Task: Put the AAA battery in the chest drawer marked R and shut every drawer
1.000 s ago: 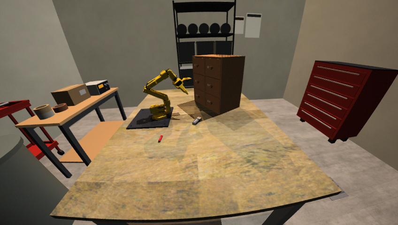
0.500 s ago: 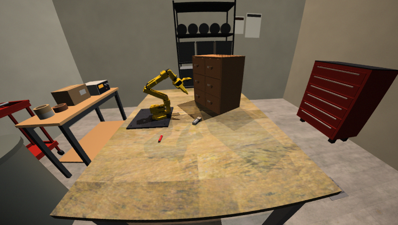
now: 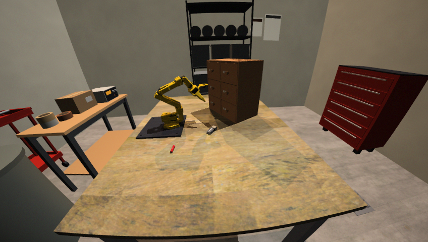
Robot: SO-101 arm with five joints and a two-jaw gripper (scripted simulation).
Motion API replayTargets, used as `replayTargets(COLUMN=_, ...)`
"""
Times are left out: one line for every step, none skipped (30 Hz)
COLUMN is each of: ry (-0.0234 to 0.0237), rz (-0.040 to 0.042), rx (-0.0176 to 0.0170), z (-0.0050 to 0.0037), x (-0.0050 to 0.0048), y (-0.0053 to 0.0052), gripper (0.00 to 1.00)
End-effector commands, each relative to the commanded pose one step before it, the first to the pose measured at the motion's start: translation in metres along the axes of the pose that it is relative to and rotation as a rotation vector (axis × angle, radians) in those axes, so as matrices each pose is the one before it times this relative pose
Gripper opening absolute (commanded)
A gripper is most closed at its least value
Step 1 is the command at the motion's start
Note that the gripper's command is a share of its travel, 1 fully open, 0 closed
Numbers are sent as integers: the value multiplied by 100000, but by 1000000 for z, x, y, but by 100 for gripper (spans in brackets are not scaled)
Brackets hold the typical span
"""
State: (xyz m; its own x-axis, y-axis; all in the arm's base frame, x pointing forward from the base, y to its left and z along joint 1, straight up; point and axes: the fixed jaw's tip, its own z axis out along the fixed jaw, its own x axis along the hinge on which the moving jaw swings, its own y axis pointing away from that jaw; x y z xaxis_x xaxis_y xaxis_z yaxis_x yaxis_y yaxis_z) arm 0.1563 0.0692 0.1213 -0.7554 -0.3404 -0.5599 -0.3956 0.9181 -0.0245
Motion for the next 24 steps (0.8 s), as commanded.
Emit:
replayTargets(ry=-2048, rz=632, rx=318, z=13258, x=-7227, y=-1270, gripper=50)
replayTargets(ry=-932, rz=135, rx=107, z=2577, x=-2047, y=-308, gripper=50)
replayTargets(ry=-933, rz=134, rx=108, z=2580, x=-1972, y=-307, gripper=50)
replayTargets(ry=-932, rz=134, rx=109, z=2582, x=-1893, y=-307, gripper=50)
replayTargets(ry=-933, rz=133, rx=109, z=2581, x=-1817, y=-306, gripper=50)
replayTargets(ry=-932, rz=132, rx=110, z=2579, x=-1739, y=-307, gripper=50)
replayTargets(ry=0, rz=0, rx=0, z=0, x=0, y=0, gripper=50)
replayTargets(ry=0, rz=0, rx=0, z=0, x=0, y=0, gripper=50)
replayTargets(ry=-933, rz=132, rx=110, z=2573, x=-1664, y=-306, gripper=50)
replayTargets(ry=-932, rz=131, rx=111, z=2566, x=-1587, y=-307, gripper=50)
replayTargets(ry=-933, rz=130, rx=111, z=2556, x=-1513, y=-306, gripper=50)
replayTargets(ry=-932, rz=130, rx=112, z=2545, x=-1436, y=-306, gripper=50)
replayTargets(ry=-933, rz=129, rx=112, z=2530, x=-1364, y=-305, gripper=50)
replayTargets(ry=-932, rz=128, rx=113, z=2514, x=-1289, y=-306, gripper=50)
replayTargets(ry=-933, rz=127, rx=113, z=2495, x=-1218, y=-305, gripper=50)
replayTargets(ry=-932, rz=127, rx=114, z=2475, x=-1144, y=-306, gripper=50)
replayTargets(ry=-933, rz=126, rx=114, z=2452, x=-1076, y=-305, gripper=50)
replayTargets(ry=-932, rz=125, rx=115, z=2428, x=-1003, y=-306, gripper=50)
replayTargets(ry=-933, rz=124, rx=115, z=2401, x=-937, y=-305, gripper=50)
replayTargets(ry=-932, rz=124, rx=116, z=2373, x=-866, y=-306, gripper=50)
replayTargets(ry=-933, rz=123, rx=116, z=2342, x=-802, y=-305, gripper=50)
replayTargets(ry=-932, rz=122, rx=116, z=2310, x=-734, y=-306, gripper=50)
replayTargets(ry=-933, rz=121, rx=117, z=2275, x=-672, y=-305, gripper=50)
replayTargets(ry=0, rz=0, rx=0, z=0, x=0, y=0, gripper=50)
